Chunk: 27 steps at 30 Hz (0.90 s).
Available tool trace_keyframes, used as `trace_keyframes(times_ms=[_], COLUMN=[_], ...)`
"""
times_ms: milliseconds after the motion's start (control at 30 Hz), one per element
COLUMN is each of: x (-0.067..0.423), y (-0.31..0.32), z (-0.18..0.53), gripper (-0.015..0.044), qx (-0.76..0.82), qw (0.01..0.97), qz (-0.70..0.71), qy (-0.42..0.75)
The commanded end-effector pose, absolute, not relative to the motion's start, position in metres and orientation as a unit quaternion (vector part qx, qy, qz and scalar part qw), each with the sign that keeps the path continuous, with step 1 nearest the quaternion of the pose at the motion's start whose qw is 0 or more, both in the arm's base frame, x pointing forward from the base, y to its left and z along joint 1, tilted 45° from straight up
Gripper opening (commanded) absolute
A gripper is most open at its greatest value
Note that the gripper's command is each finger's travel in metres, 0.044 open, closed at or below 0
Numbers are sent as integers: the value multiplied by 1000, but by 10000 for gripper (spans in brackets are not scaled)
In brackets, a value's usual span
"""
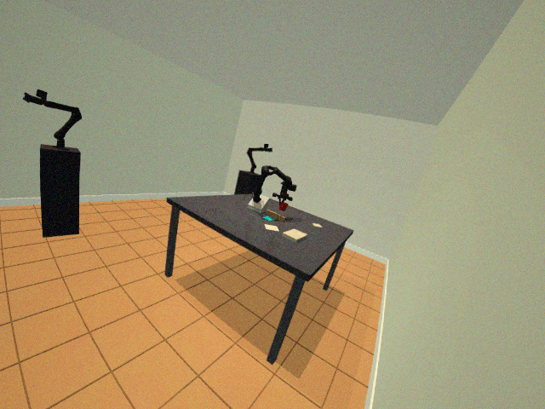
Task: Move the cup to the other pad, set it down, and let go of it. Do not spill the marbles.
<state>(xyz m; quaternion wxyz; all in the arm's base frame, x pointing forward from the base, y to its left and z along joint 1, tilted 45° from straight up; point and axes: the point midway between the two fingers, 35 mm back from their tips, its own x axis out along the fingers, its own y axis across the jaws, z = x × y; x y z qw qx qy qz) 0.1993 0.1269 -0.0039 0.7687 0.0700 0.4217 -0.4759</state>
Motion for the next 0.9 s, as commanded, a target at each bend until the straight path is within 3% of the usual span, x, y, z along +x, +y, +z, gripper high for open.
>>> trace_keyframes(times_ms=[0, 867], x=[199, 200], y=[127, 99], z=[-4, 23], gripper=[0, 0], qx=[70, 72], qw=[769, 768], qz=[-476, -477], qy=[422, 421])
